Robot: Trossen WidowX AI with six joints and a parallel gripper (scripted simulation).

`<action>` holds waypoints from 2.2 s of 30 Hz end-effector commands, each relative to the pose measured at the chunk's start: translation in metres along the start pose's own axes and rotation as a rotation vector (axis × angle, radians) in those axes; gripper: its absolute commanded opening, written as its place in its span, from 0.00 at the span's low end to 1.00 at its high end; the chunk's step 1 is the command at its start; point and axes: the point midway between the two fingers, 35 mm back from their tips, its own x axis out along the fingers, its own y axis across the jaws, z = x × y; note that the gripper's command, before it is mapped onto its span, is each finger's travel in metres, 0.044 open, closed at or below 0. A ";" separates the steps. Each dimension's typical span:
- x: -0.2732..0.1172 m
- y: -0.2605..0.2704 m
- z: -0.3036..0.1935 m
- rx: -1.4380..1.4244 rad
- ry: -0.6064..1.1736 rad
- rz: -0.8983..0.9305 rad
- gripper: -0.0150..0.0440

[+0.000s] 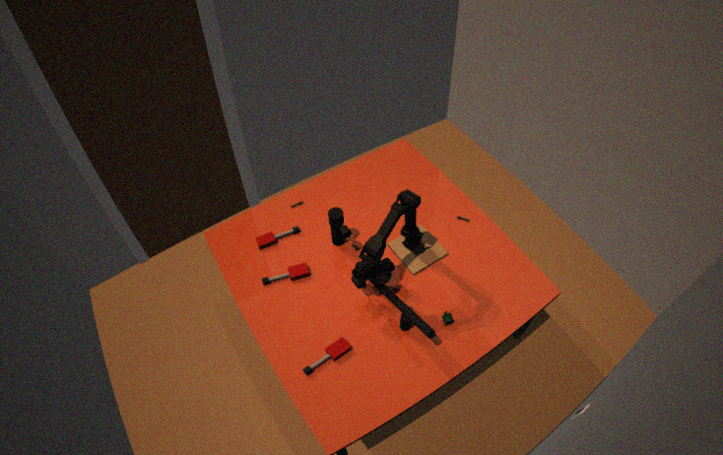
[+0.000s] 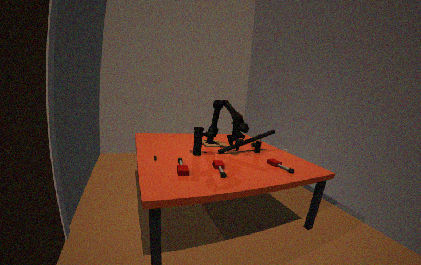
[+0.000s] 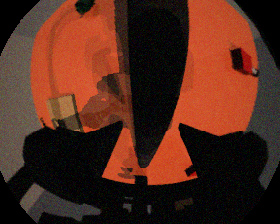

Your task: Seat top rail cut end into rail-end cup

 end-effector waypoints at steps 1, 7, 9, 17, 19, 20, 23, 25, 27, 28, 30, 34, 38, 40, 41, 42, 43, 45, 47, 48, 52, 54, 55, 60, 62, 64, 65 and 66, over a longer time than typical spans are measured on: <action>0.004 0.001 -0.001 -0.002 0.007 0.005 0.96; 0.004 0.001 -0.001 -0.002 0.007 0.005 0.69; 0.004 0.001 -0.001 -0.002 0.007 0.005 0.60; 0.004 0.001 -0.001 -0.002 0.007 0.005 0.48; 0.004 0.001 -0.001 -0.002 0.007 0.005 0.45; 0.004 0.001 -0.001 -0.002 0.007 0.005 0.41; -0.001 0.002 -0.001 -0.002 0.007 0.005 0.28; -0.002 0.002 -0.001 -0.002 0.010 0.005 0.25; -0.005 0.002 -0.003 -0.001 0.024 0.006 0.25; -0.008 0.001 -0.005 0.000 0.036 0.006 0.25; -0.015 0.001 -0.009 0.001 0.067 0.006 0.25; -0.032 0.000 -0.020 0.003 0.141 0.007 0.25; -0.051 0.000 -0.030 0.004 0.215 0.008 0.25; -0.060 0.000 -0.036 0.003 0.252 0.008 0.25; -0.065 0.001 -0.039 0.003 0.271 0.008 0.25; -0.070 0.001 -0.042 0.002 0.290 0.008 0.25; -0.075 0.001 -0.044 0.002 0.308 0.008 0.25; -0.085 0.002 -0.049 0.000 0.342 0.008 0.25; -0.088 0.003 -0.051 0.000 0.354 0.008 0.25; -0.088 0.003 -0.051 0.000 0.354 0.008 0.25; -0.088 0.003 -0.051 0.000 0.354 0.008 0.25; -0.087 0.003 -0.050 0.000 0.349 0.011 0.25; -0.085 0.003 -0.049 -0.001 0.344 0.014 0.25; -0.082 0.003 -0.048 -0.001 0.334 0.019 0.25; -0.082 0.003 -0.048 -0.001 0.334 0.019 0.25; -0.082 0.003 -0.048 -0.001 0.334 0.019 0.25; -0.083 0.003 -0.048 -0.001 0.334 0.019 0.25; -0.083 0.003 -0.048 -0.001 0.334 0.019 0.25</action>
